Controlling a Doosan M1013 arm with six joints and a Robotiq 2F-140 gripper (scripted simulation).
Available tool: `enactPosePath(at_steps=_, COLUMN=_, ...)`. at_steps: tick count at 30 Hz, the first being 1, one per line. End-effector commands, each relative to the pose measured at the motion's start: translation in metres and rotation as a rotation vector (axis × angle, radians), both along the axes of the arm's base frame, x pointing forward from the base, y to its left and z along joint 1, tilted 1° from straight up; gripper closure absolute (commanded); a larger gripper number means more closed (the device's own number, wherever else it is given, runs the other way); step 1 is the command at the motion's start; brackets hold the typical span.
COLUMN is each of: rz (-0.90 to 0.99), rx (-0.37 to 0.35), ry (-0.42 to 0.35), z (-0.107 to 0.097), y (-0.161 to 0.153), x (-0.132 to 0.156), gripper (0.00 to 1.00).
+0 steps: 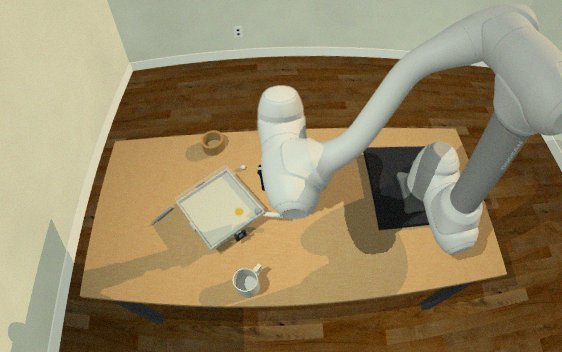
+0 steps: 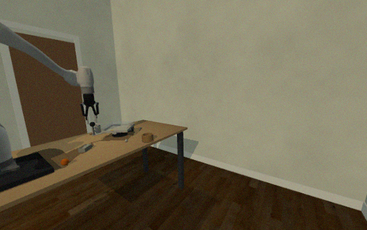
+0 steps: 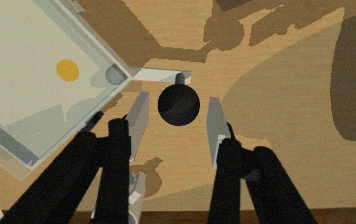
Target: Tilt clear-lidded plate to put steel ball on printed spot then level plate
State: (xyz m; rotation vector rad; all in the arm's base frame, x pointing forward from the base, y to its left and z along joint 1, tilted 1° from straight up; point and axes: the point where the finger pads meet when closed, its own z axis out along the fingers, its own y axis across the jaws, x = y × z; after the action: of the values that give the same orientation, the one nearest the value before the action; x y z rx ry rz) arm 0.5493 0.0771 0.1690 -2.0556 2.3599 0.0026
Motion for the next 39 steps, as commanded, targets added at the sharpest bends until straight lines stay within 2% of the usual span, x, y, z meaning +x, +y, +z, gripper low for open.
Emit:
enactPosePath(at_steps=1, rz=0.000, rx=0.000, ry=0.000, z=-0.0009, y=0.0000, x=0.0000, gripper=0.64)
enactPosePath(at_steps=39, rz=0.000, rx=0.000, ry=0.000, z=-0.0052, y=0.0001, x=0.0000, gripper=0.64)
